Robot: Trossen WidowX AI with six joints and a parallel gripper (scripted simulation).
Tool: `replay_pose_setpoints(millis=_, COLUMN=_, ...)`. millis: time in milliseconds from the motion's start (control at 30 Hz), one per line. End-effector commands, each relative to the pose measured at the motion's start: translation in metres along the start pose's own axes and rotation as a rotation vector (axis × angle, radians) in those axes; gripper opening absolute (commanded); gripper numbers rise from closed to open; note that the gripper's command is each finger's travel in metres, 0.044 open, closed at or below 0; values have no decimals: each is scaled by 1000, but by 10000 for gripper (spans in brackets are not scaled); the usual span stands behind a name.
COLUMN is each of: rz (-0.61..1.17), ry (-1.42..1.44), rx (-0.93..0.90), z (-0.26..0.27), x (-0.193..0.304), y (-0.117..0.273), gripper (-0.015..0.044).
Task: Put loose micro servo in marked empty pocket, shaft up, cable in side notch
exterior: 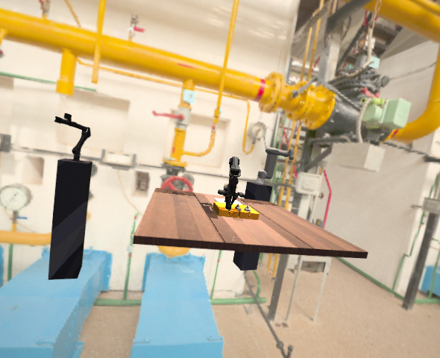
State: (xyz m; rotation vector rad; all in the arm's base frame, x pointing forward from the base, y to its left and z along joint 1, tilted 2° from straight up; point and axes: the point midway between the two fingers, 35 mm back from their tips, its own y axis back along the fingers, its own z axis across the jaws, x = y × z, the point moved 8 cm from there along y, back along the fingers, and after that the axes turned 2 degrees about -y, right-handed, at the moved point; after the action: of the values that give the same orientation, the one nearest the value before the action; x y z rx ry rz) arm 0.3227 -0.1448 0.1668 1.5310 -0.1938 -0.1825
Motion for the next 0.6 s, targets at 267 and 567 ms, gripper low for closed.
replay_pose_setpoints(millis=267, rz=1, ry=-1, rx=1, z=0, x=0, y=-11, gripper=0)
replay_pose_setpoints(millis=567, rz=1, ry=-1, rx=1, z=0, x=0, y=-21, gripper=0)
